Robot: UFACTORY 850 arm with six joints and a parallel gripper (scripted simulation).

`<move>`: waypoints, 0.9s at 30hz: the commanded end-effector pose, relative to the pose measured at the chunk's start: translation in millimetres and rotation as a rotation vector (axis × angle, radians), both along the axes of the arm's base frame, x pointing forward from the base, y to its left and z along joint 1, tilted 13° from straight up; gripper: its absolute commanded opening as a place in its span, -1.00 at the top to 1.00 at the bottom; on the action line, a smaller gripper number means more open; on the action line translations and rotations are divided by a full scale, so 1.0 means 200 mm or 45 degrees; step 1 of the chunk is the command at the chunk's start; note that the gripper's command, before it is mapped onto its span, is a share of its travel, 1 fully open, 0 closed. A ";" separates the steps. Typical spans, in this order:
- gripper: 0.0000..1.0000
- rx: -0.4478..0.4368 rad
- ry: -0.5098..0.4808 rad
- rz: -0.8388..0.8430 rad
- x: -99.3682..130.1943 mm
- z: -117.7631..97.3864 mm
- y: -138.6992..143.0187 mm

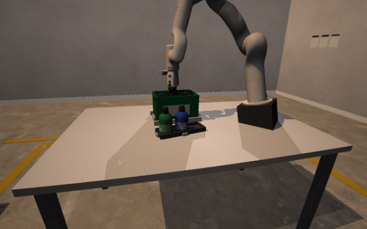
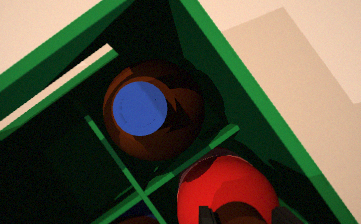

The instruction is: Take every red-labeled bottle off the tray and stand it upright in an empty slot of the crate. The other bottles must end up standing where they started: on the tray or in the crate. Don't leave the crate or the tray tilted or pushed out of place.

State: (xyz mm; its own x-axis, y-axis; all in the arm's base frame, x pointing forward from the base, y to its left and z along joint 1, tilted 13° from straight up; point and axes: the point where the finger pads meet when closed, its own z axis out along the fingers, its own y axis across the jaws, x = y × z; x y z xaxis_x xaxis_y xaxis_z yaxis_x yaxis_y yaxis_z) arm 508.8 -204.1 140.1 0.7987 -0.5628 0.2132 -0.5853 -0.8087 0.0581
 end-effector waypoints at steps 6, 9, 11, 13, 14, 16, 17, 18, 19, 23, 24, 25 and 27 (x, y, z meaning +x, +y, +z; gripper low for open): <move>1.00 -0.001 -0.002 0.000 0.00 0.00 0.00; 1.00 -0.001 -0.002 0.000 0.00 0.00 0.00; 1.00 -0.001 -0.002 0.000 0.00 0.00 0.00; -0.31 -0.001 -0.002 0.000 0.00 0.00 0.00; -0.31 -0.001 -0.002 0.000 0.00 0.00 0.00; -0.31 -0.001 -0.002 0.000 0.00 0.00 0.00; -0.31 -0.001 -0.002 0.000 0.00 0.00 0.00; -0.31 -0.001 -0.002 0.000 0.00 0.00 0.00; -0.31 -0.001 -0.002 0.000 0.00 0.00 0.00; -0.31 -0.001 -0.002 0.000 0.00 0.00 0.00; -0.31 -0.001 -0.002 0.000 0.00 0.00 0.00; -0.31 -0.001 -0.002 0.000 0.00 0.00 0.00; -0.31 -0.001 -0.002 0.000 0.00 0.00 0.00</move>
